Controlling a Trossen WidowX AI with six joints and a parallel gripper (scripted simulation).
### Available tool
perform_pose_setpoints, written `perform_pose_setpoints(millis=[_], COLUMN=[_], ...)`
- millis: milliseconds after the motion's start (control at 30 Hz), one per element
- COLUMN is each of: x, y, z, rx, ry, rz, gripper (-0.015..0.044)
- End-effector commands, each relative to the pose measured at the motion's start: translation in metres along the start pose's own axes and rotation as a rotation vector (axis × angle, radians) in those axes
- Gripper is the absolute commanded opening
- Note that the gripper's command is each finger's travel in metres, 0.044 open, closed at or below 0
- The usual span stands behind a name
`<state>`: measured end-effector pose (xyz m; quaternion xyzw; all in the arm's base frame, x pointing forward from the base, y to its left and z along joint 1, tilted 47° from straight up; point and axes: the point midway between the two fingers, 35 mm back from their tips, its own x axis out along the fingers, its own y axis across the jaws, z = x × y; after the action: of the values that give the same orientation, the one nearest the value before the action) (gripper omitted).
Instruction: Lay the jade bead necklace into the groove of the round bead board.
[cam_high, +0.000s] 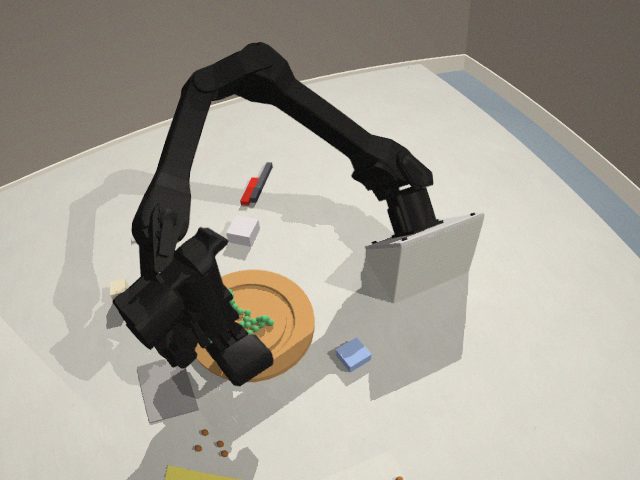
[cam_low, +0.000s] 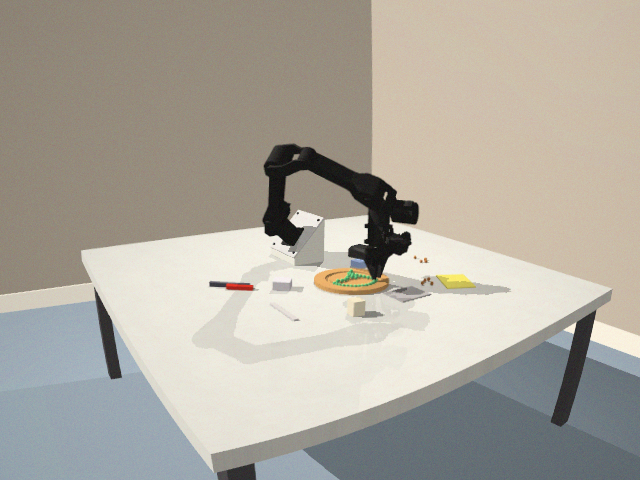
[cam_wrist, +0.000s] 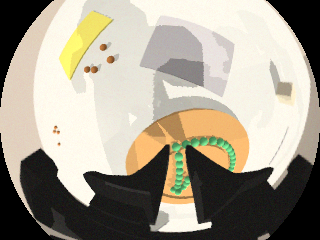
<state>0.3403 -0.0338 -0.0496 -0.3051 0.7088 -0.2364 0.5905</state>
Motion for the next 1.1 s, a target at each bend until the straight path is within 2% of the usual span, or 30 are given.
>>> perform_pose_setpoints(millis=[0, 333, 1067], x=[-0.0002, -0.0015, -0.0054], y=[-0.0002, -0.0003, -0.0003], z=[0.0, -0.0007, -0.0007], rx=[0.001, -0.005, -0.006], ry=[0.0, 0.004, 0.004], rz=[0.0, -0.001, 0.0], gripper=[0.0184, 0.044, 0.044])
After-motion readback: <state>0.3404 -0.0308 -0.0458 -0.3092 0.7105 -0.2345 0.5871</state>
